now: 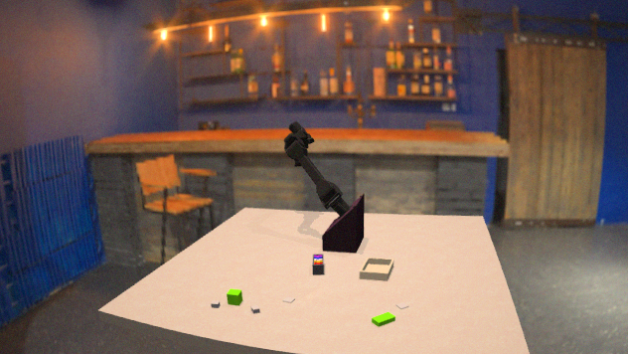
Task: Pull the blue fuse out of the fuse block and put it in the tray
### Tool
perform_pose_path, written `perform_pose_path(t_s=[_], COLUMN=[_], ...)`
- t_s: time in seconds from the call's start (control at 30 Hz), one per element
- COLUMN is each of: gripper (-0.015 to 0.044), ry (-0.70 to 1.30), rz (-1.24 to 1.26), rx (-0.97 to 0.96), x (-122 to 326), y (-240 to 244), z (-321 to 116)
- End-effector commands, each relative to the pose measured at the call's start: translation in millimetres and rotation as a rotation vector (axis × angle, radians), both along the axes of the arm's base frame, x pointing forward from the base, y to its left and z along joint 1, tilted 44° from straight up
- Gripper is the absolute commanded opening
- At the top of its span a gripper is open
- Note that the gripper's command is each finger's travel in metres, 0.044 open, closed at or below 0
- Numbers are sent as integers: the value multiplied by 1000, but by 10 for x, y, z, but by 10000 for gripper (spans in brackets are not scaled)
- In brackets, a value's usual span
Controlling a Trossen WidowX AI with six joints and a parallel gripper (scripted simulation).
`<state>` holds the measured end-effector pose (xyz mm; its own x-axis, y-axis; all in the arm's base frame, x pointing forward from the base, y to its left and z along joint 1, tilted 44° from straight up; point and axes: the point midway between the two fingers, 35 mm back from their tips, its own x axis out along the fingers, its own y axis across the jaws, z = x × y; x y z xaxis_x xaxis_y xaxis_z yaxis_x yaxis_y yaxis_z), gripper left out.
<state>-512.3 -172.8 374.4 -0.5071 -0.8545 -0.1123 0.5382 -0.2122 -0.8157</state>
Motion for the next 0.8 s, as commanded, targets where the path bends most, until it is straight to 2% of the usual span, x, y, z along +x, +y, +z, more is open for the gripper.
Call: perform_pose_path(t_s=[0.0, 0.17, 0.4, 0.77], gripper=[374, 243, 64, 64], ry=[-2, -61, -210, -453], rz=[2, 61, 202, 415], rx=[-1, -22, -55, -53], x=[6, 241, 1009, 2662], y=[-15, -508, -1564, -2712], z=[0, 6, 6, -31])
